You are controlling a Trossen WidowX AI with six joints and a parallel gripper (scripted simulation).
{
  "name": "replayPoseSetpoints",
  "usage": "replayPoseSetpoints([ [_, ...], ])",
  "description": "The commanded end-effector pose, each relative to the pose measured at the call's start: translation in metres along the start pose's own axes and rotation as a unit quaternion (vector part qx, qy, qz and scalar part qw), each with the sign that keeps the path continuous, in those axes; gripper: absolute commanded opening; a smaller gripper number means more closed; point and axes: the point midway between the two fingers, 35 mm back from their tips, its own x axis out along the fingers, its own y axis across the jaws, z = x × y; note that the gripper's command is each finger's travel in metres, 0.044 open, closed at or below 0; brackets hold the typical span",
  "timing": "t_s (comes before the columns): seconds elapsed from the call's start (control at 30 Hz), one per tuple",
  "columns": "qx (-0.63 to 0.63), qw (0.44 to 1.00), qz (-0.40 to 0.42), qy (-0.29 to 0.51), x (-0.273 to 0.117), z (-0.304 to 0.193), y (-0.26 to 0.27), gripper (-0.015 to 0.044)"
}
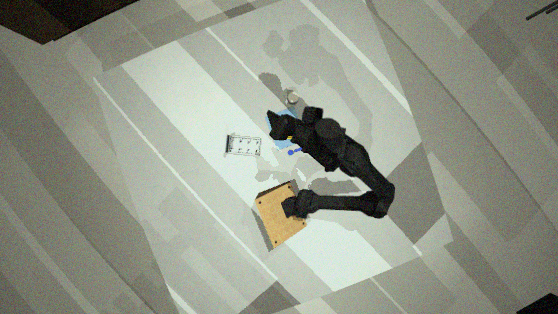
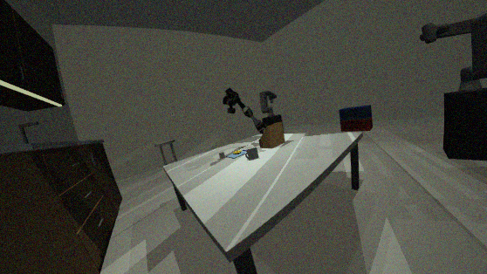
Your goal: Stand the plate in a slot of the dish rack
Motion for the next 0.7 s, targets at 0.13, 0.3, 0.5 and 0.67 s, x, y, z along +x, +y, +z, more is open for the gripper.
replayPoseSetpoints([
  [0.13, -0.082, 0.99, -0.113, 0.03, 0.048, -0.008, -0.047, 0.04],
  [0.3, -0.125, 0.975, -0.174, 0.06, 0.071, -0.012, -0.08, 0.04],
  [0.5, -0.171, 0.95, -0.238, 0.105, 0.093, -0.02, -0.121, 0.04],
  [0.67, -0.202, 0.926, -0.282, 0.148, 0.106, -0.028, -0.154, 0.04],
])
